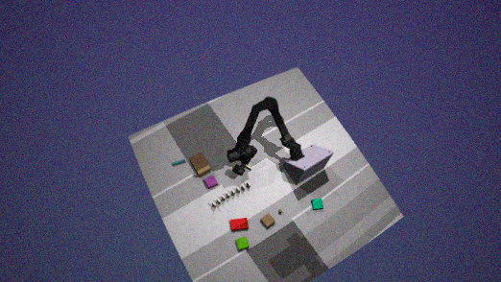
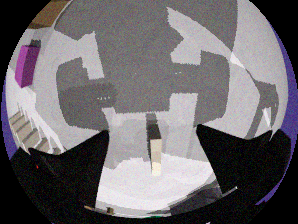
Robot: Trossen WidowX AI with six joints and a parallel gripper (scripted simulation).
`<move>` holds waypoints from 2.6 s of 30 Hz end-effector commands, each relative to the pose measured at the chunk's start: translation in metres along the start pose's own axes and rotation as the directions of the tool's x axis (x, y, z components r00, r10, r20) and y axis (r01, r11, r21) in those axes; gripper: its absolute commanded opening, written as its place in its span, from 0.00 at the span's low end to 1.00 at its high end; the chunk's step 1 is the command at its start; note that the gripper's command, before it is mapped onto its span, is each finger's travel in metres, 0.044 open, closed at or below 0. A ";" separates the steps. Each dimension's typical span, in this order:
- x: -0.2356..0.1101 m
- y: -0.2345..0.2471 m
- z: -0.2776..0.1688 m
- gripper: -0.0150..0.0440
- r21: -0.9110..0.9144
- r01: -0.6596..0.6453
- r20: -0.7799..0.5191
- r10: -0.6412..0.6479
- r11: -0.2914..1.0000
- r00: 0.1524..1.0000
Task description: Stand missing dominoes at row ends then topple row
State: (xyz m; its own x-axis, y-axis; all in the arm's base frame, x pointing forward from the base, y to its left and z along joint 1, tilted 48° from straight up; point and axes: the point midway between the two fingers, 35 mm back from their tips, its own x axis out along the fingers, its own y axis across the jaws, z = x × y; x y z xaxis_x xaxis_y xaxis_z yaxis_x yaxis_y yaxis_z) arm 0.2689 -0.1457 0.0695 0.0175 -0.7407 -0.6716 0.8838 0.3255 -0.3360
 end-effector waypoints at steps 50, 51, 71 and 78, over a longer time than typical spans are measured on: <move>-0.111 -0.093 0.054 0.29 -0.678 -0.016 -0.014 0.009 0.735 1.000; -0.112 -0.103 0.057 0.29 -0.726 -0.013 -0.012 0.007 0.688 1.000; -0.103 -0.131 0.053 0.29 -0.850 -0.092 -0.076 0.052 0.518 0.996; -0.087 -0.123 0.041 0.29 -0.817 -0.225 -0.169 0.154 0.530 0.974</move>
State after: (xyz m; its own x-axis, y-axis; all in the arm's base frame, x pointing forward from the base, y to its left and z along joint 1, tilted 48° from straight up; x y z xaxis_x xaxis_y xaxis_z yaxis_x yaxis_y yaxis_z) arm 0.1772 -0.1456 0.2036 0.0560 -0.6070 -0.7927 0.0813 0.7941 -0.6023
